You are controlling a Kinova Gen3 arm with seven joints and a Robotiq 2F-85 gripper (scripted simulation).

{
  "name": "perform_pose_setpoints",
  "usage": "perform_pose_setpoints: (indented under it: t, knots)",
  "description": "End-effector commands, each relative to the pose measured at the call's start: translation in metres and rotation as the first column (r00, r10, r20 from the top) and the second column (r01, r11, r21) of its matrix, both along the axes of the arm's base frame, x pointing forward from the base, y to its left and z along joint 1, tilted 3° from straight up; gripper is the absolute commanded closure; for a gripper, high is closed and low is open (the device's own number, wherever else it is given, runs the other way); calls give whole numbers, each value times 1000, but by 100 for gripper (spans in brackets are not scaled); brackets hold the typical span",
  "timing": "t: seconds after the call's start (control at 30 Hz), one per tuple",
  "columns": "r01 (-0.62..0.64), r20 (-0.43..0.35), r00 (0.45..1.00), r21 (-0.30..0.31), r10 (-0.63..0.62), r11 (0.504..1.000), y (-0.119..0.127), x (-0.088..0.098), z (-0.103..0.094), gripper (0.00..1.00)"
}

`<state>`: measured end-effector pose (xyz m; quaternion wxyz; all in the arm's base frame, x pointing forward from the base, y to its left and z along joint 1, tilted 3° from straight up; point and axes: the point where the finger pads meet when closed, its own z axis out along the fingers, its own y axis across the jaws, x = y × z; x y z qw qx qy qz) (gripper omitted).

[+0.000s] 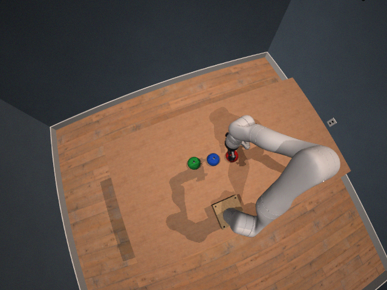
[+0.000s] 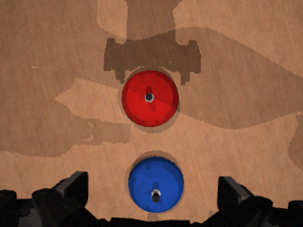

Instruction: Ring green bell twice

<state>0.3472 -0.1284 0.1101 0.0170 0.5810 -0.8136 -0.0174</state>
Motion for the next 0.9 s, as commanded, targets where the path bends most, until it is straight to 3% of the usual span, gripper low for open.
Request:
perform_pose_setpoints:
  t: [0.0,0.23,0.33,0.4,0.63,0.87]
  knots:
    - [-43,5,999,3,43,999,27,17,-8,0]
    - [-47,10,999,5,47,999,83,35,-24,0]
    - [-54,11,998,6,54,999,103,40,-29,0]
    - [-54,11,998,6,54,999,103,40,-29,0]
    - [-88,15,996,13,88,996,159,46,-43,0]
    - [-97,18,995,15,97,995,185,46,-48,0]
